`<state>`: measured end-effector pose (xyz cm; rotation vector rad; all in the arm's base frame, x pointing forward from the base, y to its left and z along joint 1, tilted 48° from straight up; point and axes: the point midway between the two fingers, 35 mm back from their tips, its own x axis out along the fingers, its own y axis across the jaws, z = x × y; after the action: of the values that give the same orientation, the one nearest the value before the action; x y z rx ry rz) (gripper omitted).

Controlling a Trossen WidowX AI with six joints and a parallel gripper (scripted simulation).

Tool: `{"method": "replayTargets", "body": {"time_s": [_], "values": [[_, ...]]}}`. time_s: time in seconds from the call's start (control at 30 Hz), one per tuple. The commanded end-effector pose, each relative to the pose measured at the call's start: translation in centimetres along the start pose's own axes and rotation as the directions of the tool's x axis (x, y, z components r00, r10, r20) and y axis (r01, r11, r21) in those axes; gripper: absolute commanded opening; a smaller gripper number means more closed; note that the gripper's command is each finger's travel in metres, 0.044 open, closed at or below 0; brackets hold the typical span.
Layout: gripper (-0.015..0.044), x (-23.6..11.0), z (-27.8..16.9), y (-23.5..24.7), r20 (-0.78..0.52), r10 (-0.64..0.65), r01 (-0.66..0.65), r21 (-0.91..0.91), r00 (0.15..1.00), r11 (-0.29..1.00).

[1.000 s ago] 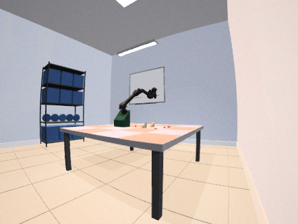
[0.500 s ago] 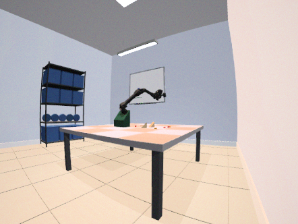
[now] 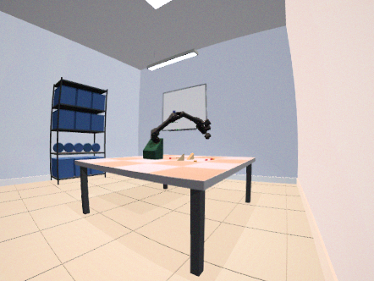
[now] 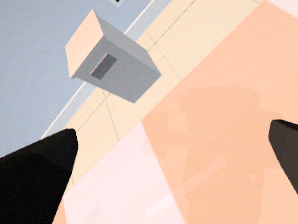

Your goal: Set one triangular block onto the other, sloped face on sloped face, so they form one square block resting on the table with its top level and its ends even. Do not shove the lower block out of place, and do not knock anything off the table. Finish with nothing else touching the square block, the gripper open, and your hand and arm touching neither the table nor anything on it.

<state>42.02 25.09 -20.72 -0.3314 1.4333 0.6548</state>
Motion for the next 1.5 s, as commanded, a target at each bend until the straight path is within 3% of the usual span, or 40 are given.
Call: {"method": "replayTargets", "body": {"time_s": [0.0,0.13,0.3,0.5,0.63,1.47], "values": [[0.044,-1.9,-3.4,-4.2,-0.153,-0.109,0.133,0.159,0.982,0.978],[0.044,-5.1,-7.8,-8.4,-0.345,-0.202,0.308,0.289,0.917,0.906],[0.044,-10.2,-13.4,-12.6,-0.572,-0.269,0.527,0.349,0.775,0.775],[0.044,-17.6,-19.5,-16.3,-0.788,-0.302,0.743,0.271,0.536,0.612],[0.044,-21.8,-22.2,-18.0,-0.867,-0.314,0.823,0.172,0.388,0.541],[0.044,-21.2,-25.0,-19.4,-0.889,-0.293,0.83,0.152,0.352,0.537]]}}
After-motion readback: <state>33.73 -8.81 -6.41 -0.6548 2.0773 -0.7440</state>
